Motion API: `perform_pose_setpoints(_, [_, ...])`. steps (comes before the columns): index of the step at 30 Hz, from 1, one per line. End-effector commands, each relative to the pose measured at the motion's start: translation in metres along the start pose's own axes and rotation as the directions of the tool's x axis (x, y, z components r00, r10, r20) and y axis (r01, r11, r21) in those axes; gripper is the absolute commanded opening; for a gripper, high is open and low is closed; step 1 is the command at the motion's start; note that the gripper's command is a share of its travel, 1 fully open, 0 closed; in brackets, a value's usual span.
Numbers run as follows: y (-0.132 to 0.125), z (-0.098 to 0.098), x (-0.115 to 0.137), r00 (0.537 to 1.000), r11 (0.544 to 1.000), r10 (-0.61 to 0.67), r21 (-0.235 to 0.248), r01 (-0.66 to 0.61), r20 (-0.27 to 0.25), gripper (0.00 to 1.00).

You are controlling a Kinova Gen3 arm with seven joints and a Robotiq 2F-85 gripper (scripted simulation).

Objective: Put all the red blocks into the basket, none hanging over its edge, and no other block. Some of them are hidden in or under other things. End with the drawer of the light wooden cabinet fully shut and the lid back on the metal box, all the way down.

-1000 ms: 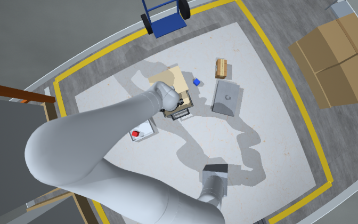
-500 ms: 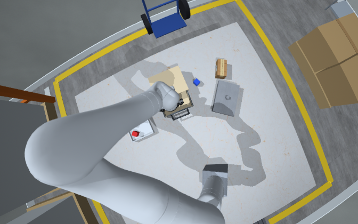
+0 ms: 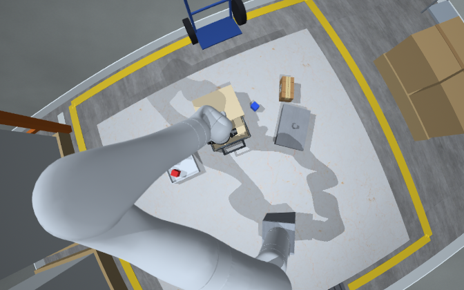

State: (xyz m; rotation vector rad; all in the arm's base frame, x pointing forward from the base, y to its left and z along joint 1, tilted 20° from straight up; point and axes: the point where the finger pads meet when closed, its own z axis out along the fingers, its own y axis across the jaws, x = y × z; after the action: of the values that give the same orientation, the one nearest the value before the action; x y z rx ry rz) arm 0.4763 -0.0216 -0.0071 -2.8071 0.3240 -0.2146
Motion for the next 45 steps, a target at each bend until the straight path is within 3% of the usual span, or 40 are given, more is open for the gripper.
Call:
perform_pose_setpoints(1, [0.000, -0.001, 0.001, 1.000, 1.000, 0.000, 0.000, 0.000, -0.002, 0.10])
perform_pose_setpoints(30, [0.000, -0.003, 0.001, 1.000, 1.000, 0.000, 0.000, 0.000, -0.002, 0.10])
perform_pose_setpoints(38, [0.000, -0.012, 0.001, 1.000, 1.000, 0.000, 0.000, 0.000, -0.002, 0.10])
perform_pose_setpoints(45, [0.000, -0.034, 0.001, 1.000, 1.000, 0.000, 0.000, 0.000, -0.002, 0.10])
